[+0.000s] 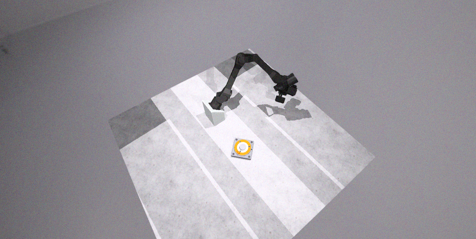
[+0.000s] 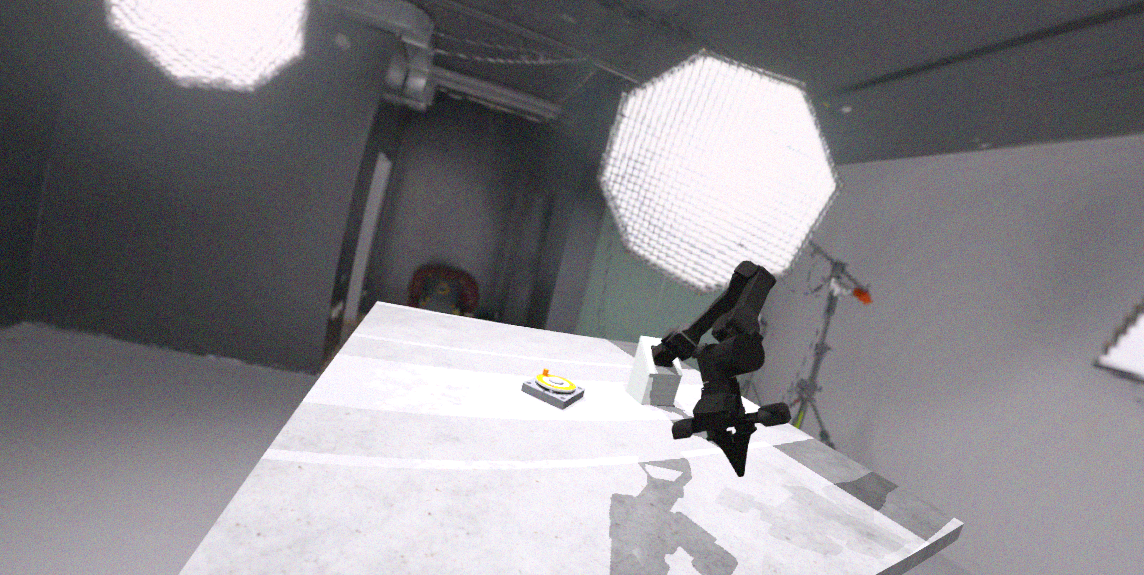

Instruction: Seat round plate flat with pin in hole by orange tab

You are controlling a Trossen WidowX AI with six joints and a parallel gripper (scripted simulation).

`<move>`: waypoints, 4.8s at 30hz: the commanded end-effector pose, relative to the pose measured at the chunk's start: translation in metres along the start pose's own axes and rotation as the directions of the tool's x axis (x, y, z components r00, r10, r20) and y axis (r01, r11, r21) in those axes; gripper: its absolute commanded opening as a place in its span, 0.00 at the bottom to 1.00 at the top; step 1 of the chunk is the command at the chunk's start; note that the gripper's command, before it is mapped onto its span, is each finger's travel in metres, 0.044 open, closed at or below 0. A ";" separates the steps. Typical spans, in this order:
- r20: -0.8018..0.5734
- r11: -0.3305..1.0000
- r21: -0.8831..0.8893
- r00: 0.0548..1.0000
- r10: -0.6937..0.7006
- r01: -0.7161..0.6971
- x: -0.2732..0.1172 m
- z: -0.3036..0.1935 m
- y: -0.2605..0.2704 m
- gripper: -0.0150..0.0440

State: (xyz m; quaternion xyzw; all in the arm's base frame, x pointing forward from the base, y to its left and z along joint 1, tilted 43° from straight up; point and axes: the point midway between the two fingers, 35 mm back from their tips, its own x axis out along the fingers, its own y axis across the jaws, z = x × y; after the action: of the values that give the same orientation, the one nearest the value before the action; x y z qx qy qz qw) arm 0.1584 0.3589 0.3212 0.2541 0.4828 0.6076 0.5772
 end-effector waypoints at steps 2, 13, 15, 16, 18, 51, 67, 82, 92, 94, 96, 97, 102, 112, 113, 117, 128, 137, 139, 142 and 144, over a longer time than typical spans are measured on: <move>0.065 0.985 0.050 0.984 -0.167 0.164 -0.026 0.025 -0.078 0.25; 0.075 0.868 0.149 0.870 -0.488 0.474 -0.111 0.039 -0.241 0.25; 0.066 0.851 0.166 0.855 -0.514 0.498 -0.124 0.036 -0.259 0.25; 0.063 0.839 0.176 0.845 -0.531 0.515 -0.132 0.034 -0.269 0.25; 0.044 0.795 0.210 0.806 -0.590 0.570 -0.160 0.024 -0.304 0.25; -0.114 0.705 0.459 0.823 -0.556 0.540 -0.259 -0.126 -0.463 0.25; -0.113 0.705 0.459 0.823 -0.557 0.540 -0.260 -0.110 -0.469 0.25; -0.113 0.706 0.459 0.823 -0.557 0.540 -0.258 -0.102 -0.470 0.25; -0.113 0.706 0.459 0.823 -0.557 0.540 -0.258 -0.101 -0.470 0.25; -0.113 0.706 0.459 0.823 -0.557 0.540 -0.258 -0.101 -0.470 0.25; -0.113 0.706 0.459 0.823 -0.557 0.540 -0.258 -0.101 -0.470 0.25; -0.113 0.706 0.459 0.823 -0.557 0.540 -0.258 -0.100 -0.470 0.25; -0.113 0.706 0.459 0.823 -0.557 0.540 -0.258 -0.096 -0.470 0.25; -0.112 0.706 0.458 0.823 -0.556 0.540 -0.255 -0.083 -0.468 0.25; -0.112 0.706 0.458 0.823 -0.556 0.539 -0.255 -0.082 -0.467 0.25; -0.112 0.707 0.458 0.824 -0.556 0.539 -0.254 -0.077 -0.466 0.25; -0.111 0.707 0.458 0.824 -0.556 0.539 -0.249 -0.066 -0.460 0.25; -0.111 0.707 0.458 0.824 -0.556 0.539 -0.246 -0.060 -0.454 0.25; -0.111 0.707 0.458 0.824 -0.555 0.538 -0.245 -0.058 -0.452 0.25; -0.111 0.707 0.458 0.824 -0.555 0.538 -0.244 -0.056 -0.449 0.25; -0.111 0.707 0.458 0.824 -0.555 0.538 -0.243 -0.055 -0.447 0.25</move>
State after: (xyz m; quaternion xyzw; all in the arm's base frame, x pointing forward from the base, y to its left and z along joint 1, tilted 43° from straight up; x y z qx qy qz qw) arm 0.3629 0.0502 -0.0404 0.2413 0.6607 0.2672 0.6587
